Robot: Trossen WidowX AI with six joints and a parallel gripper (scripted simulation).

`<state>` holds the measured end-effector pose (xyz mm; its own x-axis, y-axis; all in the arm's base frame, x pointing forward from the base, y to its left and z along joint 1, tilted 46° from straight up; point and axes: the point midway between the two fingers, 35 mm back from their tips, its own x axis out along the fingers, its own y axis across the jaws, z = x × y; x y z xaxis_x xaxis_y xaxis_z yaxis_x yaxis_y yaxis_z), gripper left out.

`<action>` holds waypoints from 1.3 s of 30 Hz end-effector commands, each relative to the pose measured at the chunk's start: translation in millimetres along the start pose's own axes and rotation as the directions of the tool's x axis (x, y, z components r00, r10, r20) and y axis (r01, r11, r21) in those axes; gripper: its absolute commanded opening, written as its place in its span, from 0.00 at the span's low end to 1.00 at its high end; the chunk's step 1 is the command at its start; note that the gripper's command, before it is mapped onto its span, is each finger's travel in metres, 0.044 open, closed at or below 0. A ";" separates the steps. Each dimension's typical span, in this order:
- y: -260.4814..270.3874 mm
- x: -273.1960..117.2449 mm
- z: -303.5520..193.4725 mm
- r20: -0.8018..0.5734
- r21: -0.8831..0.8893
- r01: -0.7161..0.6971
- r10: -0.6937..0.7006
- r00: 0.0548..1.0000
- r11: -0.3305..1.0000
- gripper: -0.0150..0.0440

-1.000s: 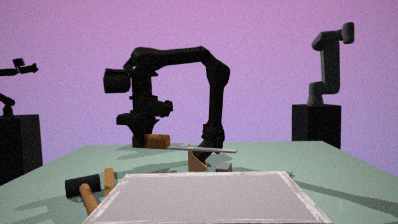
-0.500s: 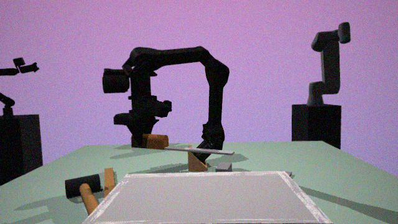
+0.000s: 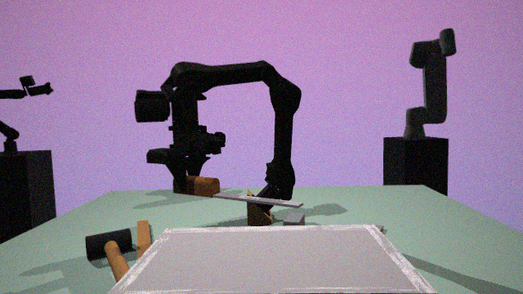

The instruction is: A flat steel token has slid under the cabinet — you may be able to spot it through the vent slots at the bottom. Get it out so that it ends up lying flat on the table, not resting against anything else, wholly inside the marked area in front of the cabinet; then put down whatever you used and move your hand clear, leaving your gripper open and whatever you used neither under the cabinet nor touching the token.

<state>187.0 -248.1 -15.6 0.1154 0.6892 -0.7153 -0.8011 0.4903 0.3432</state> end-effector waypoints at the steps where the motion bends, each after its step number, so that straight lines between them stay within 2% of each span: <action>1: 0.1 -0.9 -0.1 0.006 0.033 0.004 -0.004 1.000 0.999 0.25; 39: 0.0 -0.9 -0.1 0.006 0.329 0.002 -0.004 1.000 0.944 0.25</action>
<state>187.0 -248.1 -15.6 0.1139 0.6890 -0.7158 -0.5844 0.6291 0.5126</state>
